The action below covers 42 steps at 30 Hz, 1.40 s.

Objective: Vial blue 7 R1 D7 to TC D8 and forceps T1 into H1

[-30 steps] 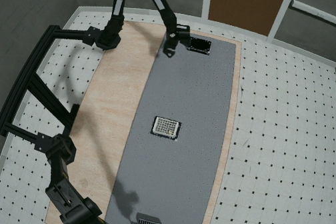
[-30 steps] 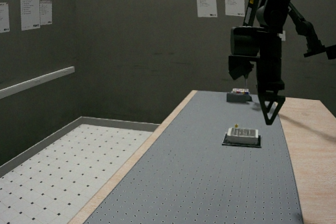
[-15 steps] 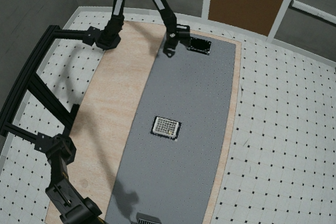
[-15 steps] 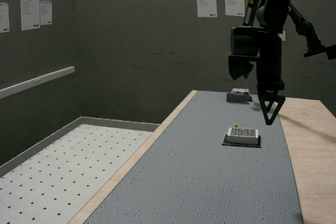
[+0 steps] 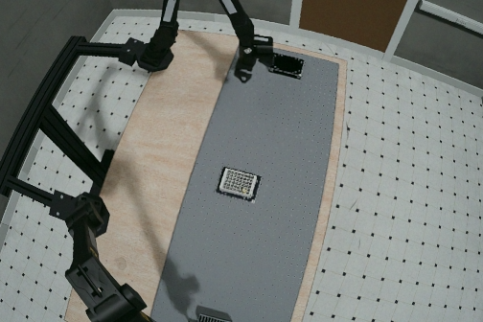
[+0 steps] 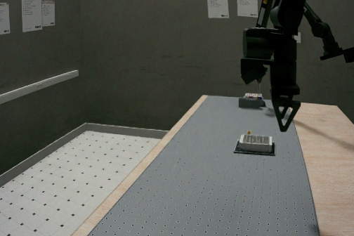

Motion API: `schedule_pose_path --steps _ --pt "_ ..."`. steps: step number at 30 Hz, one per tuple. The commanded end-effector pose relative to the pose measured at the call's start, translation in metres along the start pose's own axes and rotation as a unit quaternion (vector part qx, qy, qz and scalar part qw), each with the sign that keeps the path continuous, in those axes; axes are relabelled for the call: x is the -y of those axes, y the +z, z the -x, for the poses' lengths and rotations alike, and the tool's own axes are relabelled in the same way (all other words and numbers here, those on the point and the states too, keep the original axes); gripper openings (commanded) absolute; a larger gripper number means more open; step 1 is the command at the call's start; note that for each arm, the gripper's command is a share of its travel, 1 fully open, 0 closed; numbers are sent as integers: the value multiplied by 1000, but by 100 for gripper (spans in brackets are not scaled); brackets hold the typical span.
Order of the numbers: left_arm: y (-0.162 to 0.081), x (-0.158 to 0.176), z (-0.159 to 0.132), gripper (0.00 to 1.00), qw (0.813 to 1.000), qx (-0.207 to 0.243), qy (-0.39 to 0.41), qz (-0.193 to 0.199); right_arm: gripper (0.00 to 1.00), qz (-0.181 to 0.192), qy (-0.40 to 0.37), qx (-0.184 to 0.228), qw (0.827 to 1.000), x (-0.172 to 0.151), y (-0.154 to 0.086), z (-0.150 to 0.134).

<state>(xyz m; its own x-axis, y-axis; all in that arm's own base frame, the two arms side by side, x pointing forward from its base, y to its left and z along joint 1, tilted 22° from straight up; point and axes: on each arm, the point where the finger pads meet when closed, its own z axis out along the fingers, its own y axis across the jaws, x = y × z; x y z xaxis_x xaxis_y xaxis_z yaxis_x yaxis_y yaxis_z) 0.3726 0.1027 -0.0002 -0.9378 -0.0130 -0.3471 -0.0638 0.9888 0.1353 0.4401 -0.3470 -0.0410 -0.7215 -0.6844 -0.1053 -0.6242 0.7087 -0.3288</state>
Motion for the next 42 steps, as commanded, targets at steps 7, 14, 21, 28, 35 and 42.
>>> schedule_pose_path --steps 7,14,21,28,35,42 --pt "-2 -1 8 100 1000 8 4 2 9 21 -2 -2 1000 -16 10 3" --pt "-2 -1 8 100 1000 8 4 2 9 -29 -3 2 1000 13 -22 2" --pt "-2 -1 8 100 1000 8 4 2 9 -12 -2 -5 1000 5 -31 -5" --pt "-2 -1 8 100 1000 8 4 2 9 -12 0 -7 1000 5 -44 -9" --pt "-2 -1 8 100 1000 8 4 2 9 -10 0 -5 1000 7 -54 -7" --pt "-2 -1 8 100 1000 8 4 2 9 -6 1 -6 1000 1 -61 -9"
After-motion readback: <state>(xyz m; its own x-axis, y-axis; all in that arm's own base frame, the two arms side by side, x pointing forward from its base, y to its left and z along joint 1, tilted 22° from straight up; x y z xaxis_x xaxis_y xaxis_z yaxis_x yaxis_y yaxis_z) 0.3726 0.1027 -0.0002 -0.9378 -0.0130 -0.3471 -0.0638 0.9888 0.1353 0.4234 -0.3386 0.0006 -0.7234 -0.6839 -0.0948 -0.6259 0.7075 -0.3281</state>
